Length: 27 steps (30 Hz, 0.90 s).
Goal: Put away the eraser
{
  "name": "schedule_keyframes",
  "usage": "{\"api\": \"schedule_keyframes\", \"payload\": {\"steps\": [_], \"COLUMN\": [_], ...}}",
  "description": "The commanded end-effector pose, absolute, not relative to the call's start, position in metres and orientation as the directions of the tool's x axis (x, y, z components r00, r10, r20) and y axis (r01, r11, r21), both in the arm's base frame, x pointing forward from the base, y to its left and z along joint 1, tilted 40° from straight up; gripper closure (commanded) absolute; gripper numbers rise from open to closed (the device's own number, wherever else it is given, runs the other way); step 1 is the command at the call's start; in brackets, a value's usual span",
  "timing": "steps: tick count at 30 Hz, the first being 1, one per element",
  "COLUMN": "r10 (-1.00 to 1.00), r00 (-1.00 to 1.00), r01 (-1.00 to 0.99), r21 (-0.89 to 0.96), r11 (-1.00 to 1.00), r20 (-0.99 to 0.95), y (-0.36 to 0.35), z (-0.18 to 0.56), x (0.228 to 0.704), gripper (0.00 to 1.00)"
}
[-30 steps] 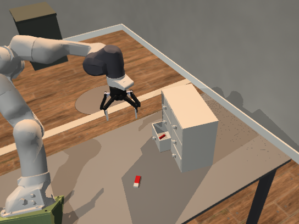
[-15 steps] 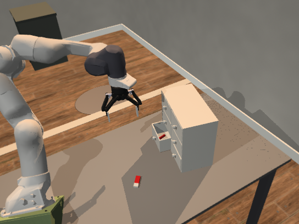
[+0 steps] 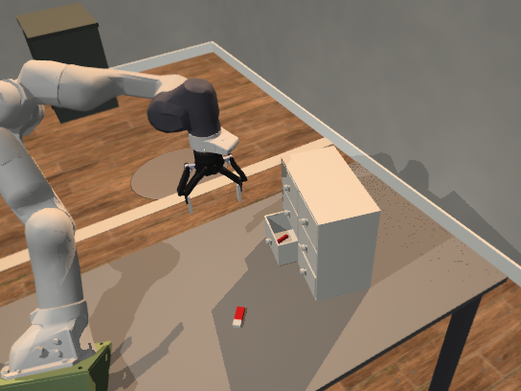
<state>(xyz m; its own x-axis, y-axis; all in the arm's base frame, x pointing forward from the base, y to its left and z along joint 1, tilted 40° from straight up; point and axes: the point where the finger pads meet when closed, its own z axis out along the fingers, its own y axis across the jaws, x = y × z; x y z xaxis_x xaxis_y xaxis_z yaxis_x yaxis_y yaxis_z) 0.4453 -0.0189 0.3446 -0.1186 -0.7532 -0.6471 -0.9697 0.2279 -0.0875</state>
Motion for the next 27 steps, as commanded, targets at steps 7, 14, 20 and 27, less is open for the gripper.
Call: {"api": "schedule_keyframes", "payload": {"steps": [7, 14, 20, 27], "r10": [-0.76, -0.782, -0.782, -0.782], "r00": [-0.098, 0.039, 0.039, 0.039], "r01": [-0.972, -0.976, -0.976, -0.976], "r21": [-0.104, -0.192, -0.192, -0.192], "r11": [0.213, 0.104, 0.104, 0.104], "r20": [-0.642, -0.622, -0.622, -0.622], "y": [-0.0201, -0.0216, -0.0216, -0.0216], "z": [0.3446, 0.3447, 0.3447, 0.3447], "x": [0.4467, 0.4532, 0.4532, 0.4532], "gripper": [0.0, 0.0, 0.0, 0.0]}}
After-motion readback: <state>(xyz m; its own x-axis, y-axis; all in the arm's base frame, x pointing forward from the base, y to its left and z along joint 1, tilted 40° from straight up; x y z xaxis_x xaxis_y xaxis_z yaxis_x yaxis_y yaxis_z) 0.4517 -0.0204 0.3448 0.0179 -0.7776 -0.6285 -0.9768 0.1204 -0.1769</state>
